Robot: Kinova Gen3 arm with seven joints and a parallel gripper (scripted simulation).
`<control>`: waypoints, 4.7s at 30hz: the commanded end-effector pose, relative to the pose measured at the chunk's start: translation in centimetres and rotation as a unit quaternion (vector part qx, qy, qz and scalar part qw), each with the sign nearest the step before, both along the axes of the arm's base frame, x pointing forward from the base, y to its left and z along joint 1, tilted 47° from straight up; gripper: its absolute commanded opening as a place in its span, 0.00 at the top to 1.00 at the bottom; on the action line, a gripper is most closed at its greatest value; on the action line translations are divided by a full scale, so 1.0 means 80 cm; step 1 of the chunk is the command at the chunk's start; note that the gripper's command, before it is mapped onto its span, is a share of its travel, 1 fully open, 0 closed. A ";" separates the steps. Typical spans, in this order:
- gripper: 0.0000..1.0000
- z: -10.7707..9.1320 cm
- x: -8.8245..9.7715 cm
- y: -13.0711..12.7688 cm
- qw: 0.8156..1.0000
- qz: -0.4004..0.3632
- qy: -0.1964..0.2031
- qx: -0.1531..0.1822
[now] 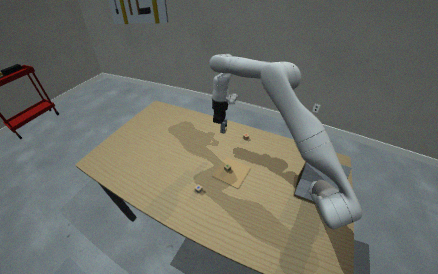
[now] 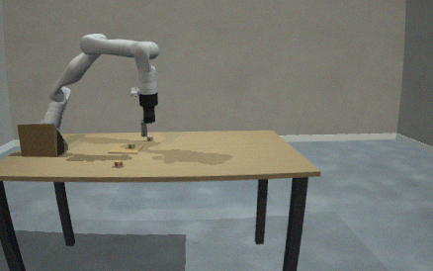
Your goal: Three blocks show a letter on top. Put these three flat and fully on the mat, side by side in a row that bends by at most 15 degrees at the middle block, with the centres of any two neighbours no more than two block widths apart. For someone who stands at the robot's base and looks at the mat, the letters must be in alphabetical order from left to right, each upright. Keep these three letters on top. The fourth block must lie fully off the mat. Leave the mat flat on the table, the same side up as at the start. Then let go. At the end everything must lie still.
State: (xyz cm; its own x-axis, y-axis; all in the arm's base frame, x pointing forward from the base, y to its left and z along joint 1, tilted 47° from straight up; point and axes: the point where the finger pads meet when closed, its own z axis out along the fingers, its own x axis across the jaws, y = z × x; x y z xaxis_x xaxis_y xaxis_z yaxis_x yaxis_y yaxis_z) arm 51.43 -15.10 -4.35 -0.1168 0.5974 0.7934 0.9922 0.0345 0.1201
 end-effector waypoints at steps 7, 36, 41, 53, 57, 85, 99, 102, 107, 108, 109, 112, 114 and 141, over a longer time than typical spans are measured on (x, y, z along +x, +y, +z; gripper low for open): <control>0.51 0.044 -0.013 0.013 0.991 0.063 -0.113 -0.020; 0.51 0.158 -0.117 0.137 0.795 0.376 -0.471 -0.070; 0.51 0.163 -0.128 0.146 0.773 0.397 -0.490 -0.073; 0.51 0.173 -0.153 0.163 0.731 0.436 -0.520 -0.076; 0.51 0.173 -0.154 0.163 0.730 0.437 -0.520 -0.075; 0.51 0.144 -0.148 0.198 0.730 0.434 -0.523 -0.073; 0.51 0.101 -0.145 0.247 0.730 0.434 -0.523 -0.072; 0.51 0.095 -0.145 0.253 0.730 0.434 -0.523 -0.072; 0.51 0.092 -0.149 0.253 0.731 0.436 -0.520 -0.070; 0.51 0.092 -0.149 0.253 0.731 0.436 -0.520 -0.070; 0.51 0.092 -0.147 0.252 0.731 0.435 -0.520 -0.071; 0.51 0.092 -0.147 0.252 0.732 0.435 -0.520 -0.071; 0.51 0.092 -0.147 0.252 0.732 0.435 -0.520 -0.071; 0.51 0.092 -0.147 0.252 0.732 0.435 -0.520 -0.071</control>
State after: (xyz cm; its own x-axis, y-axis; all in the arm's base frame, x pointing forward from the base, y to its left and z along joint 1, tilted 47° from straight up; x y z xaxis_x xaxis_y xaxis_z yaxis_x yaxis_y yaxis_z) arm 39.57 5.04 3.13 -0.9981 -0.0019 -0.0616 -0.0462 0.6842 0.7278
